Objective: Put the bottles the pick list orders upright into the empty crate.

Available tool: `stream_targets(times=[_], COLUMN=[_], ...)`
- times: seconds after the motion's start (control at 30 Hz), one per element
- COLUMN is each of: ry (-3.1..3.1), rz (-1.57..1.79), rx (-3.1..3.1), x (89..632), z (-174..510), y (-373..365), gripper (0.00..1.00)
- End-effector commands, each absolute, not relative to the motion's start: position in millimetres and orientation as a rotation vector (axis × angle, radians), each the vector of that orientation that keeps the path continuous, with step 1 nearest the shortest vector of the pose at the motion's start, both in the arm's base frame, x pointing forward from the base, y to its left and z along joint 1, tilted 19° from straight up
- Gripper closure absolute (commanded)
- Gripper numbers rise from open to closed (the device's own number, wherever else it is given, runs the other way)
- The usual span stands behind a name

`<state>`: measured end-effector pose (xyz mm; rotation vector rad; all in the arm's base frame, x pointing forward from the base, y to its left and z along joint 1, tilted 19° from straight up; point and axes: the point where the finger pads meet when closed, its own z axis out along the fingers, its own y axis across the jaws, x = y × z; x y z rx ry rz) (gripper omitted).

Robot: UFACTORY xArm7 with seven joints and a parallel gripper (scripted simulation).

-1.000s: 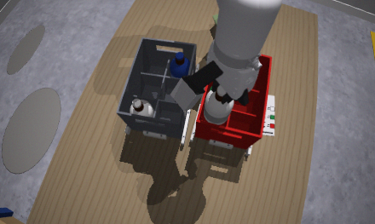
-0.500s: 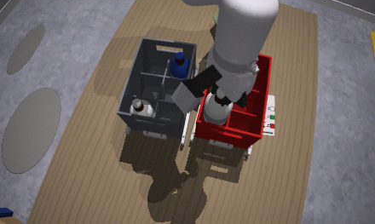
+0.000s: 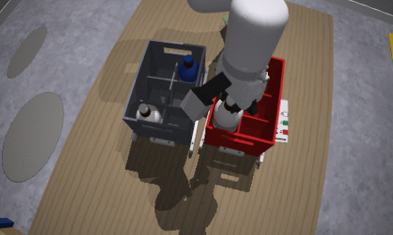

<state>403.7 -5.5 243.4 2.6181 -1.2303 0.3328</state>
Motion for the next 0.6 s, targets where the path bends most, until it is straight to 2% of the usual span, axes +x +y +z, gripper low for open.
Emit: stream_targets(times=[0.0, 0.57], ry=[-1.23, -1.23], rz=[0.34, 0.34], rx=[2.62, 2.62], x=[405, 407], z=[242, 228], y=[-6, -10], gripper=[1.0, 1.0])
